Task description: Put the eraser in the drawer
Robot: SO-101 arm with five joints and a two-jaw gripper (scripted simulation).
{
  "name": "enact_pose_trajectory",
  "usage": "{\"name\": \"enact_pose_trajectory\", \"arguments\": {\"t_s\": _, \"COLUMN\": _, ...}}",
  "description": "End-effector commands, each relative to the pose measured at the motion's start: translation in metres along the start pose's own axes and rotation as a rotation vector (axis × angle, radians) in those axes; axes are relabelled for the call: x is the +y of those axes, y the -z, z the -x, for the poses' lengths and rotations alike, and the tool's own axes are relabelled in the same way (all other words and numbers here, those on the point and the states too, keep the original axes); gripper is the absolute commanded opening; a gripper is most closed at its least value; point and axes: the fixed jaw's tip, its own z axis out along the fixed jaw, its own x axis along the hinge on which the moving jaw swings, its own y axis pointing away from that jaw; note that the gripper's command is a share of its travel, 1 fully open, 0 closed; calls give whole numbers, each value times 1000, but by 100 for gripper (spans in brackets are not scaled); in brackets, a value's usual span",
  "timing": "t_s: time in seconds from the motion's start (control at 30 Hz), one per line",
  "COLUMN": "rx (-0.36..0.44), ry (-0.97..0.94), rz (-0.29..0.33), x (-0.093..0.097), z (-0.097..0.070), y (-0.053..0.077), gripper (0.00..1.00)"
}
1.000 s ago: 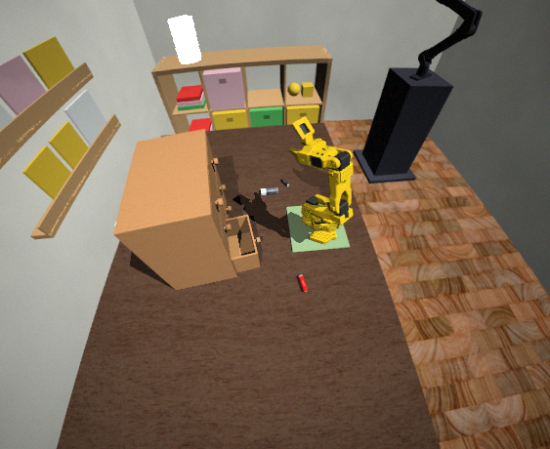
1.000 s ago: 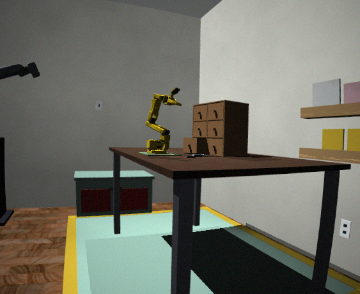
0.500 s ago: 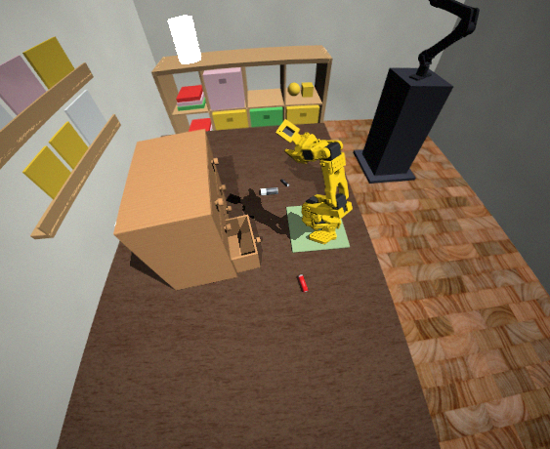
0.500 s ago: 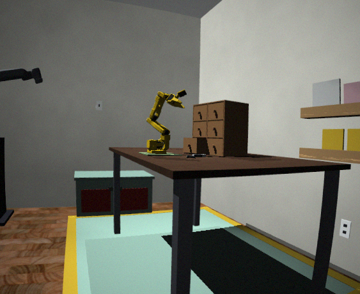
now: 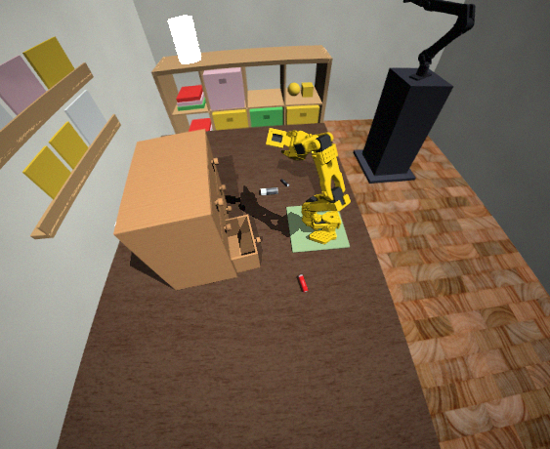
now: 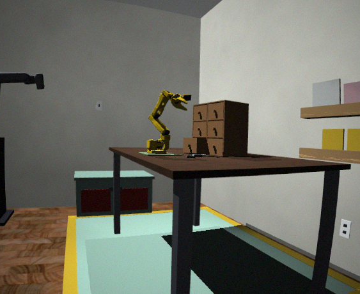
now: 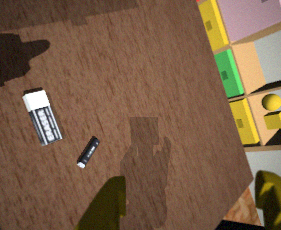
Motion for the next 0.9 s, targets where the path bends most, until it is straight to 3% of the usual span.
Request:
{"name": "enact_pose_trajectory", "arguments": {"t_s": 0.0, "rx": 15, "ry": 90, "rz": 6, "x": -4, "z": 0, "y": -4, "gripper": 27}}
{"name": "enact_pose_trajectory", "arguments": {"t_s": 0.87, "rx": 80, "ry": 788, "rz": 210, "x": -3, "z": -8, "y": -43, "gripper": 27}}
